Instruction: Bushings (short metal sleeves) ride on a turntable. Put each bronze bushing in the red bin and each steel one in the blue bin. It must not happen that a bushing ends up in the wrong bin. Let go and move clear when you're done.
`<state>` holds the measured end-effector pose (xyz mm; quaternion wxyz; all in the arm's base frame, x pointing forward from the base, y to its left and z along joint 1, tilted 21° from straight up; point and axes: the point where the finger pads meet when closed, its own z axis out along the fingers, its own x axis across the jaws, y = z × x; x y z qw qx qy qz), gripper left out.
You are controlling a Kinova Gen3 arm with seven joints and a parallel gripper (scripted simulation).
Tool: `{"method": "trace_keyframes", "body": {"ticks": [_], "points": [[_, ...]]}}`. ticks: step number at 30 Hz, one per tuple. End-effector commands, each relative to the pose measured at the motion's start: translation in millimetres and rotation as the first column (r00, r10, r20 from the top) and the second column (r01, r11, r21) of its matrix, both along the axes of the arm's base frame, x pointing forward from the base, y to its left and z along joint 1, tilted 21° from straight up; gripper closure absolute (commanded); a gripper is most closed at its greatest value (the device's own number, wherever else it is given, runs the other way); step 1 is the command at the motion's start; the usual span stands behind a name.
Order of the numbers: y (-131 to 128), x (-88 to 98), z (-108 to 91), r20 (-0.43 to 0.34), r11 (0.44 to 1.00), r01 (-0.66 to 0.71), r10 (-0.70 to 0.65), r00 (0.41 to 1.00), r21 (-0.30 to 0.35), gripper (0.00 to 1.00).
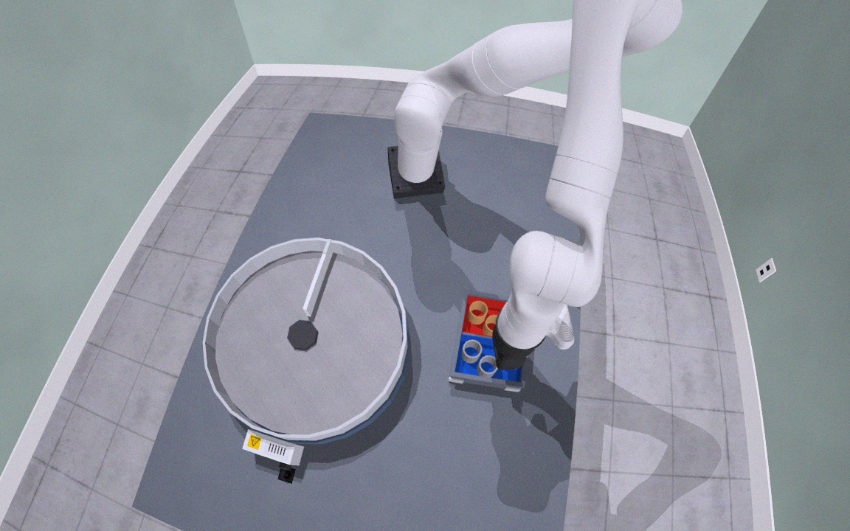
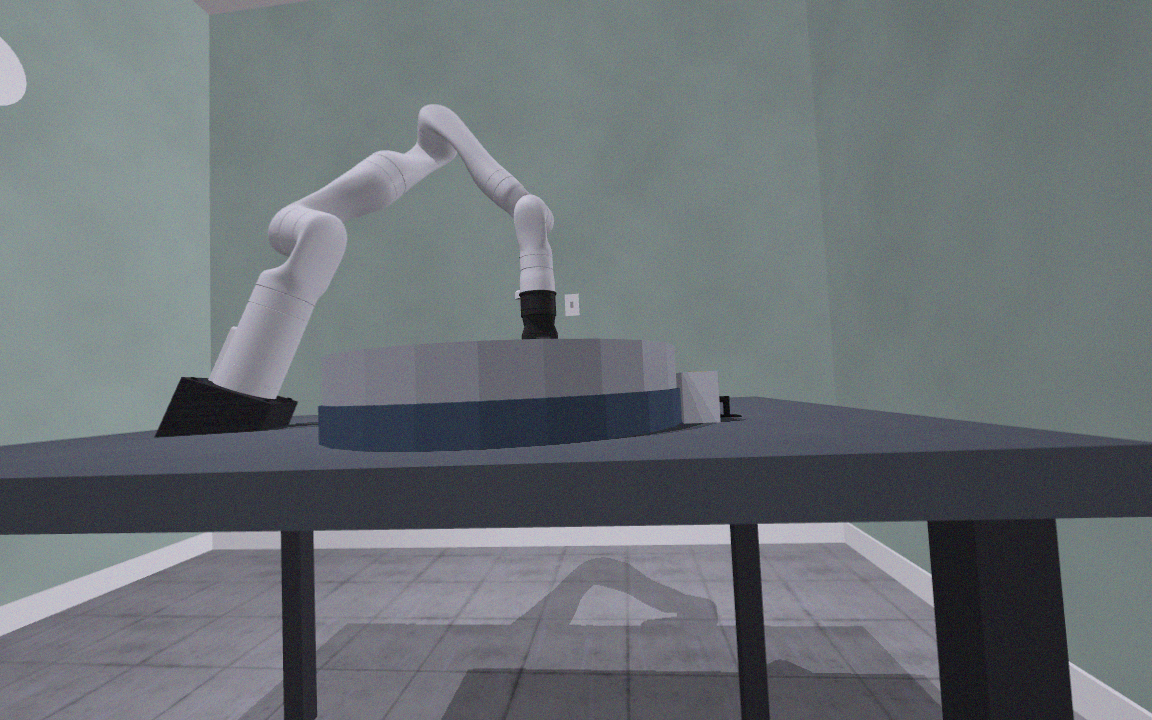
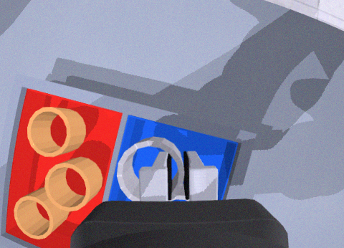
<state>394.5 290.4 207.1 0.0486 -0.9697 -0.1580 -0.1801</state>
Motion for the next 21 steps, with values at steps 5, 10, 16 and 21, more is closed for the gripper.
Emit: {"method": "trace_keyframes", "body": {"ticks": [5, 10, 16, 21], "points": [[-1.0, 2.8, -4.9, 0.000, 1.000, 0.004, -0.004, 1.000, -0.001, 1.00], [-1.0, 2.8, -4.9, 0.000, 1.000, 0.004, -0.004, 1.000, -0.001, 1.00], [-0.3, 3.9, -8.2, 0.000, 1.000, 0.004, -0.004, 1.000, -0.001, 1.00], [0.0, 4.7, -10.4, 0.000, 1.000, 0.004, -0.004, 1.000, -0.001, 1.00]]}}
